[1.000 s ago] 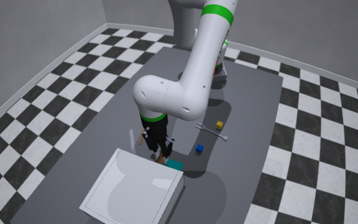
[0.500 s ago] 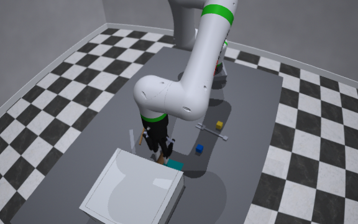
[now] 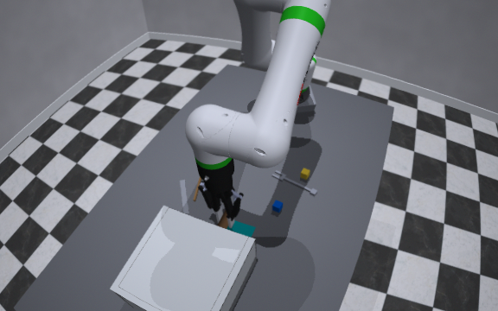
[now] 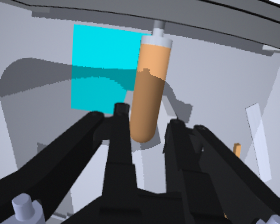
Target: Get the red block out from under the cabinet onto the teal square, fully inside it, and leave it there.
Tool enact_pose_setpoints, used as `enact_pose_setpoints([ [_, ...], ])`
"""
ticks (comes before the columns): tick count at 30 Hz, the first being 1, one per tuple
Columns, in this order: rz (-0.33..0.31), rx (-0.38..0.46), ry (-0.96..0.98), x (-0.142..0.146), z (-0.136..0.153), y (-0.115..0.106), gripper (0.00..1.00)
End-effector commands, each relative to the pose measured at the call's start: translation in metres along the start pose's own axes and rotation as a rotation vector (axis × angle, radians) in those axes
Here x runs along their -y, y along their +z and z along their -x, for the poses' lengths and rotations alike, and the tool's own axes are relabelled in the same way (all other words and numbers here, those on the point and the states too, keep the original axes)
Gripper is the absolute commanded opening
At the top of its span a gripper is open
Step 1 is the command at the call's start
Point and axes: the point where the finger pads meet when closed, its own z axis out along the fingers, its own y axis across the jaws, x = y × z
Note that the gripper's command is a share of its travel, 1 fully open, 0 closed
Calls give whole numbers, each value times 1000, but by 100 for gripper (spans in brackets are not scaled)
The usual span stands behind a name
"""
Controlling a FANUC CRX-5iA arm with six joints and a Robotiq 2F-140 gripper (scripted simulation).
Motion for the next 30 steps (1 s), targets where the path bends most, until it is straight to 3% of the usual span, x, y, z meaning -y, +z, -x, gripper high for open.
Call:
enact_pose_setpoints([
  [1,0,0,0,0,0,0,0],
  [30,0,0,0,0,4,0,0],
])
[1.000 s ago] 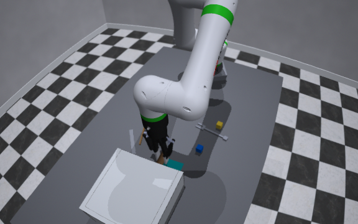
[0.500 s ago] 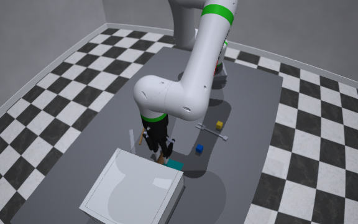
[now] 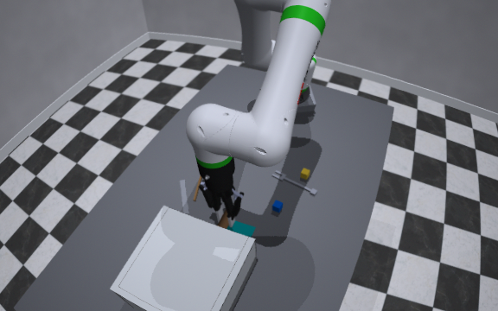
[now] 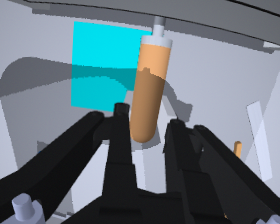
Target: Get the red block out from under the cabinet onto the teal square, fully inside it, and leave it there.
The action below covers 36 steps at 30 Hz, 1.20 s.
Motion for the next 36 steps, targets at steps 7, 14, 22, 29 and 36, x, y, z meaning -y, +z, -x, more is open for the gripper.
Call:
enact_pose_setpoints([
  [7,0,0,0,0,5,0,0],
  [14,0,0,0,0,12,0,0],
  [22,0,0,0,0,21,0,0],
  [29,0,0,0,0,35,0,0],
  [36,0,0,0,0,46,0,0],
])
